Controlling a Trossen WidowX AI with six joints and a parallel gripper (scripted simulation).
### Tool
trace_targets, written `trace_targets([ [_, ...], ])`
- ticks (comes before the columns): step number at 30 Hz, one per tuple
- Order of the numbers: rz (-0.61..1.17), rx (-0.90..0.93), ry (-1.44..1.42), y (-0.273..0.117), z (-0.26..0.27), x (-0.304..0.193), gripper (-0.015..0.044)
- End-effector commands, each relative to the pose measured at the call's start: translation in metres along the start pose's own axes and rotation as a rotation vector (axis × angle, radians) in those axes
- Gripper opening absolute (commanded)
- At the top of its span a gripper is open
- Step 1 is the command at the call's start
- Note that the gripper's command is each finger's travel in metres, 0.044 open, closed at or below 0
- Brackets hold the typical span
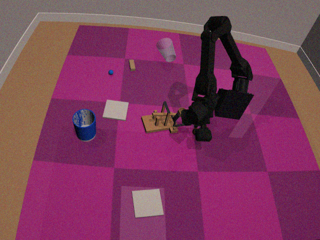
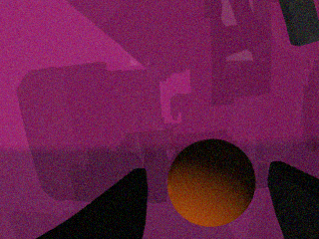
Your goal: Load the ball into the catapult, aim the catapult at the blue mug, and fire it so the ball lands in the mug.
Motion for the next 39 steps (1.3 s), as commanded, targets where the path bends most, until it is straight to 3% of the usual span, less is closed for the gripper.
trace_targets([
  [1,-0.004,-0.003,-0.003,0.001,0.0,0.0,0.0142],
  [9,-0.004,-0.003,-0.003,0.001,0.0,0.0,0.0089],
  [13,-0.005,-0.001,-0.003,-0.008,0.001,0.003,0.0],
  [28,-0.004,0.003,-0.004,-0.121,0.006,0.004,0.0],
  [39,0.044,-0.017,-0.042,-0.121,-0.004,0.015,0.0],
])
Point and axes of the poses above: the point midway between the two fingers, 35 mm back from their tips, its own y axis out along the fingers, its own z axis across the jaws, x = y × z, the point moved 2 cm from there along -y, back along the fingers, and after that the axes turned 3 degrees about -y, right-handed, at the moved point
